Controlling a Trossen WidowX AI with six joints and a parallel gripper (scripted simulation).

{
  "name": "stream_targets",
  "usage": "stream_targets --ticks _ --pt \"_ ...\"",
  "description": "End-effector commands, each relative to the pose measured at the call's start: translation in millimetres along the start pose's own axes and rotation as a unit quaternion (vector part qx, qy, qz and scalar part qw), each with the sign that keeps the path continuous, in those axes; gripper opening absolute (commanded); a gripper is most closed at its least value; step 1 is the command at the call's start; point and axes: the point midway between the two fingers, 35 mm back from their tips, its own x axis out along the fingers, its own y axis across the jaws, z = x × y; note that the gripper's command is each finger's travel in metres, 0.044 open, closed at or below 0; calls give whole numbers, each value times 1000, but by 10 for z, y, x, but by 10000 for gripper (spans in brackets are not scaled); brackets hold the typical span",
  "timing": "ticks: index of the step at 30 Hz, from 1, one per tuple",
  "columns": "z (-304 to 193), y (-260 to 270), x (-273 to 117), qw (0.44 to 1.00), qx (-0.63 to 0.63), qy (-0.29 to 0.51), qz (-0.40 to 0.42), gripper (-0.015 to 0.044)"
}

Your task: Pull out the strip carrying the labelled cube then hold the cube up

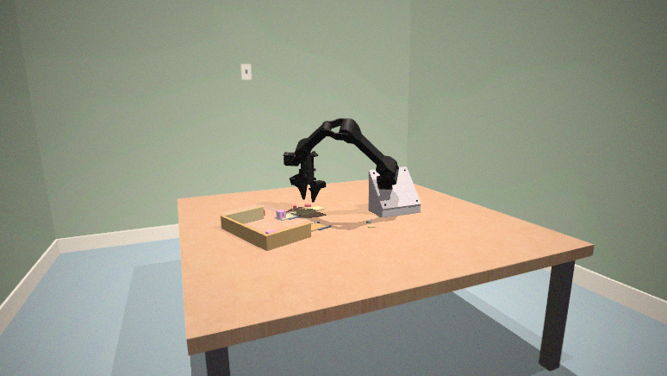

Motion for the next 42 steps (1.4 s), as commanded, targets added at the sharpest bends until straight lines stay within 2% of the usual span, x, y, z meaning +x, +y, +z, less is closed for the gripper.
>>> stream_targets --ticks 1,2,42 --pt "163 3 -19 1000 1 -2 0 420" --pt "192 4 -23 1000 1 -2 0 440" --pt "1541 88 -191 1000 -1 -4 1 440"
